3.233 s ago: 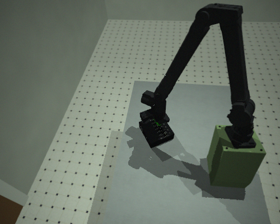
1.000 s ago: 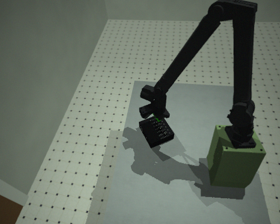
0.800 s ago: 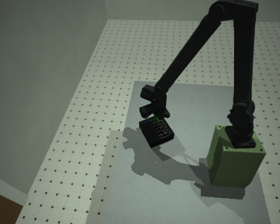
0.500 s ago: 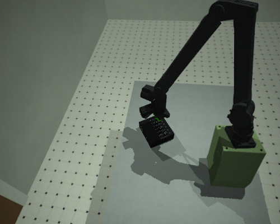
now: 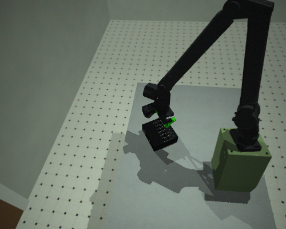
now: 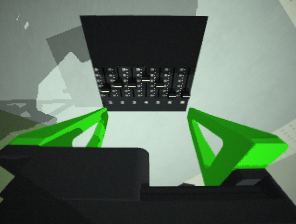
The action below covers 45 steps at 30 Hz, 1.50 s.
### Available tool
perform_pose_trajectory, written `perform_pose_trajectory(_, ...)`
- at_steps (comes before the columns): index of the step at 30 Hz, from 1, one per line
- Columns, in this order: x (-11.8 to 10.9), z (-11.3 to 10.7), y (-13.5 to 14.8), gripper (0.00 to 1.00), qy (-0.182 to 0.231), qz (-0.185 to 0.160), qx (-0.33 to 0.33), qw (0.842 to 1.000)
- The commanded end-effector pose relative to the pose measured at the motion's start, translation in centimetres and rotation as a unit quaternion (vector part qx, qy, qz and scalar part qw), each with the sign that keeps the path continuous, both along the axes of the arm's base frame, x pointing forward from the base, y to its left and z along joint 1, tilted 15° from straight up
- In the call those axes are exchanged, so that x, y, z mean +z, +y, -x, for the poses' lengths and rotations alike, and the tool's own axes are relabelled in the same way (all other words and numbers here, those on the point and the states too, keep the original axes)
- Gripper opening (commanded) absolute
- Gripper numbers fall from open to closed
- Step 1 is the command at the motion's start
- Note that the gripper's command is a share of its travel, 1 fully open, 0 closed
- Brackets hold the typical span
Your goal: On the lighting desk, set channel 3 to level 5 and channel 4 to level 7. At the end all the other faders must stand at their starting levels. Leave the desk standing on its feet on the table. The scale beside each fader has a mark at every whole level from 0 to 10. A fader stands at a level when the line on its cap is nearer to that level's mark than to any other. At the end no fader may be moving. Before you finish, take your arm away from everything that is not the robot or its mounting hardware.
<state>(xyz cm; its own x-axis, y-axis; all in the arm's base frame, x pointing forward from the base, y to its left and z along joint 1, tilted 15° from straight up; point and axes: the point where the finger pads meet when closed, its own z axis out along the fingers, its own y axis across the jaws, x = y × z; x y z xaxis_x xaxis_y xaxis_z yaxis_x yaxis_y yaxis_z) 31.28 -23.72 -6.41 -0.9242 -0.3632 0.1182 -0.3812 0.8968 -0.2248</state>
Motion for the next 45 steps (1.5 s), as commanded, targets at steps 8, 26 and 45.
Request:
perform_pose_trajectory(8, 6.8, -2.4, 0.7, 1.00, -0.025, 0.013, 0.001, 1.000)
perform_pose_trajectory(26, 7.2, -1.1, 1.3, 1.00, -0.013, 0.006, -0.005, 1.000)
perform_pose_trajectory(45, 7.2, -1.1, 1.3, 1.00, -0.013, 0.006, -0.005, 1.000)
